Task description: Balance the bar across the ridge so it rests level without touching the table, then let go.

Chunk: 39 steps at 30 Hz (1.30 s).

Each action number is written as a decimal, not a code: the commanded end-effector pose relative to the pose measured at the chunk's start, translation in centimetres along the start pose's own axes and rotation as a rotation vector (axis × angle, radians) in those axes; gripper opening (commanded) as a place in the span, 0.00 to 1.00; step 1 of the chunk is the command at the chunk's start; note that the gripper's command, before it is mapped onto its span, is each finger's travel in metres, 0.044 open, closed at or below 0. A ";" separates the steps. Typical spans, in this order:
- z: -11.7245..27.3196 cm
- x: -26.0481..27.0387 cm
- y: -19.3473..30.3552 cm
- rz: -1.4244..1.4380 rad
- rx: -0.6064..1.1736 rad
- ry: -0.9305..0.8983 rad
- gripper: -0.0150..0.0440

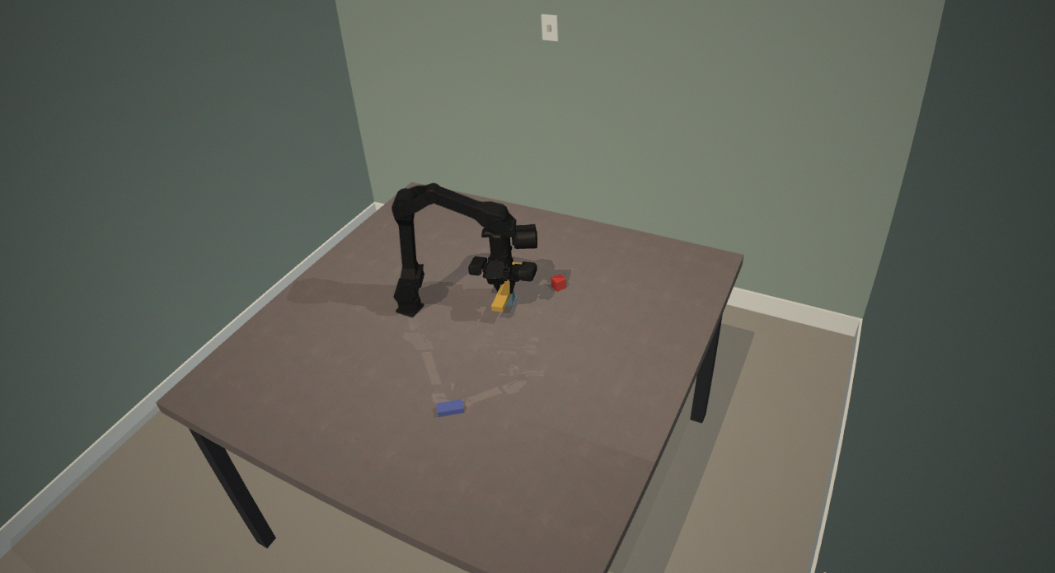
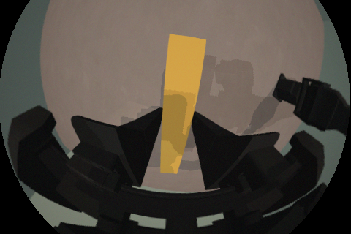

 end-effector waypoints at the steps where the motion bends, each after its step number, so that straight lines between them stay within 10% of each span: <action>1: 0.0 0.0 0.0 0.000 0.000 0.000 0.55; 15: 0.0 0.0 0.0 0.000 0.000 0.000 0.57; 24: 0.0 0.0 0.0 0.000 0.000 0.000 0.97; 28: 0.2 0.0 0.0 0.000 0.000 0.000 1.00; 39: 10.0 0.0 0.0 0.000 0.000 0.000 1.00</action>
Point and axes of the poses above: the point midway between the two fingers, 35 mm back from their tips, its own z axis back along the fingers, its own x axis across the jaws, y = z × x, the point moved 6 cm from there along z, back along the fingers, and after that the axes turned 3 degrees about -z, right-handed, at the moved point
